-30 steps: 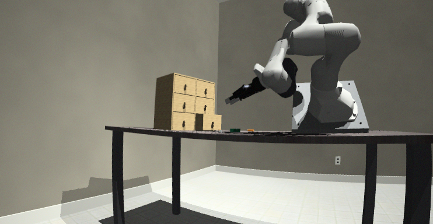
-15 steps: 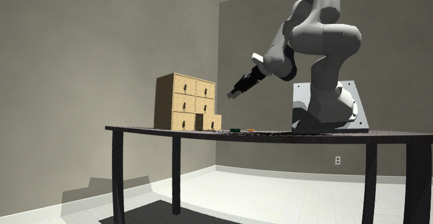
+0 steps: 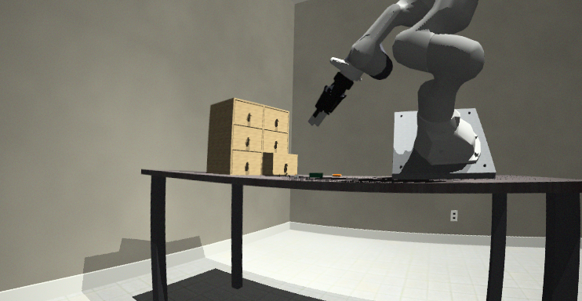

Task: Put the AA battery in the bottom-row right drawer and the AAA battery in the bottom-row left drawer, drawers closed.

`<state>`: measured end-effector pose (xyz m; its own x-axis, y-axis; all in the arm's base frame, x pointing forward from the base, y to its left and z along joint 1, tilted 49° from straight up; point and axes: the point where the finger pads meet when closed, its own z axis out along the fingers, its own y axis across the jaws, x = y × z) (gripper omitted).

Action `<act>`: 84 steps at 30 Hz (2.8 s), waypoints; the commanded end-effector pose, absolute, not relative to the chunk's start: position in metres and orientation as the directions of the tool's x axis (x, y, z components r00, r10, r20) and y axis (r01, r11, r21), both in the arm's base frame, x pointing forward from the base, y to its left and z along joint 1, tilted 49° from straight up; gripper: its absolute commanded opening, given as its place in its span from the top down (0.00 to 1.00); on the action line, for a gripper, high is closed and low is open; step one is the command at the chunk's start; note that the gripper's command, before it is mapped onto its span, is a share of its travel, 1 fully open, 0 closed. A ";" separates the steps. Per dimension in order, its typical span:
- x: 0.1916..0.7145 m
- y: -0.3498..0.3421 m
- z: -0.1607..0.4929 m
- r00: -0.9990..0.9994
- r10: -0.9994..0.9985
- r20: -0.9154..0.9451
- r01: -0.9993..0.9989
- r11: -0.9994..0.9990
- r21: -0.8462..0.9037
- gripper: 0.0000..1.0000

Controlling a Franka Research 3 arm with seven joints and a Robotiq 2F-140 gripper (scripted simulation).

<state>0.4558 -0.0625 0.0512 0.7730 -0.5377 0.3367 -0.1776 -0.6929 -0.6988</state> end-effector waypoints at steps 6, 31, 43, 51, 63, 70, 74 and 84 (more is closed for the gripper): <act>0.419 -0.048 0.053 0.916 -0.390 0.093 -0.208 -0.661 -0.721 0.80; 0.387 -0.073 0.085 0.975 -0.078 -0.210 -0.208 -0.661 -0.721 0.80; 0.386 -0.074 0.086 0.973 -0.068 -0.218 -0.208 -0.661 -0.721 0.80; 0.386 -0.074 0.086 0.973 -0.068 -0.218 -0.208 -0.661 -0.721 0.80; 0.386 -0.074 0.086 0.974 -0.069 -0.216 -0.206 -0.664 -0.719 0.80; 0.384 -0.067 0.082 0.959 -0.092 -0.268 -0.261 -0.656 -0.709 0.80; 0.378 -0.051 0.074 0.909 -0.148 -0.390 -0.390 -0.634 -0.668 0.80; 0.364 -0.014 0.056 0.693 -0.292 -0.659 -0.682 -0.562 -0.468 0.80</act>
<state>0.3617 -0.0173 0.0557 0.8095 -0.1817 -0.5582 -0.5344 -0.6218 -0.5725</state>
